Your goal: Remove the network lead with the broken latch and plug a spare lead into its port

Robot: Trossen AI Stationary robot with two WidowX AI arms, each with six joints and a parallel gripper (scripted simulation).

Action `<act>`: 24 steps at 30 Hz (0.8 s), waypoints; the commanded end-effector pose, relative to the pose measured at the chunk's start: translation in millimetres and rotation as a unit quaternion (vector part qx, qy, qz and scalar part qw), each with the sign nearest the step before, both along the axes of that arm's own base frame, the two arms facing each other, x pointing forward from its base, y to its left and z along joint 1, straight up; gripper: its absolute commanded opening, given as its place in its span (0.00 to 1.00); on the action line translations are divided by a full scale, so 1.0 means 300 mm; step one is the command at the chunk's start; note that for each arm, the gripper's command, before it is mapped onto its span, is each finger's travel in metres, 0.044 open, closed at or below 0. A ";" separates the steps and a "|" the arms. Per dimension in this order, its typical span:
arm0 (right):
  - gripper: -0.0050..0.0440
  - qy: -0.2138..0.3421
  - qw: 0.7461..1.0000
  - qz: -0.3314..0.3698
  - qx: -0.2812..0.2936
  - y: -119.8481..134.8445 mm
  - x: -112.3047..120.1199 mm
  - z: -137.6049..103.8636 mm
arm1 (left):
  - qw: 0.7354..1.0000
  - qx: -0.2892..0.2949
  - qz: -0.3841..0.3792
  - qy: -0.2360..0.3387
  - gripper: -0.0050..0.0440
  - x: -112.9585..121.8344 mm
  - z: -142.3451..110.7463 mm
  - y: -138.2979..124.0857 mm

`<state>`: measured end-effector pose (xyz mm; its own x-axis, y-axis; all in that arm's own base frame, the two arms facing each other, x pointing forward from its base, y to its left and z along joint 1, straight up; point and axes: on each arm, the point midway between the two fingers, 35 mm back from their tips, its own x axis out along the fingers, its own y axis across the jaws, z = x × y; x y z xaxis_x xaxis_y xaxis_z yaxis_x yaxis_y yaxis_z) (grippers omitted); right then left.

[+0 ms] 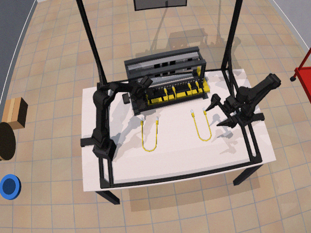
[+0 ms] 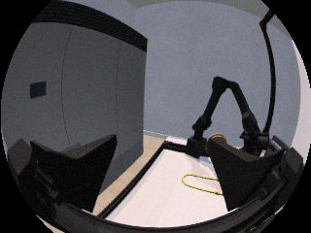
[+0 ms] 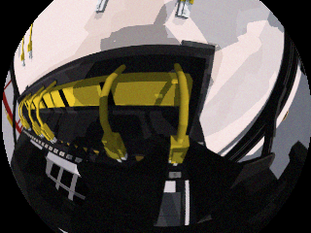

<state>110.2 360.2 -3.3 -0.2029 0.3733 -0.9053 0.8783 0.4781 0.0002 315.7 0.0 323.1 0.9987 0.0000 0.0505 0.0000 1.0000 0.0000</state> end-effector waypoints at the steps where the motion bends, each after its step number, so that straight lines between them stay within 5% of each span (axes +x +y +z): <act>1: 0.21 0.000 1.000 0.000 0.000 0.000 0.000 0.000 | 1.000 0.000 0.000 0.000 1.00 0.000 0.000 0.000; 2: 0.21 0.000 1.000 0.000 0.000 -0.117 0.063 0.000 | 1.000 0.000 0.000 0.000 1.00 0.000 0.000 0.000; 24: 0.21 0.000 0.999 0.031 0.035 -0.125 0.069 0.001 | 1.000 0.000 0.000 0.000 1.00 0.000 0.000 0.000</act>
<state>112.6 356.7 -3.3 -0.2477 0.4545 -0.8556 0.8204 0.5681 0.0642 315.7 0.0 323.1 0.9987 0.0000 0.0506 0.0000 1.0000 0.0000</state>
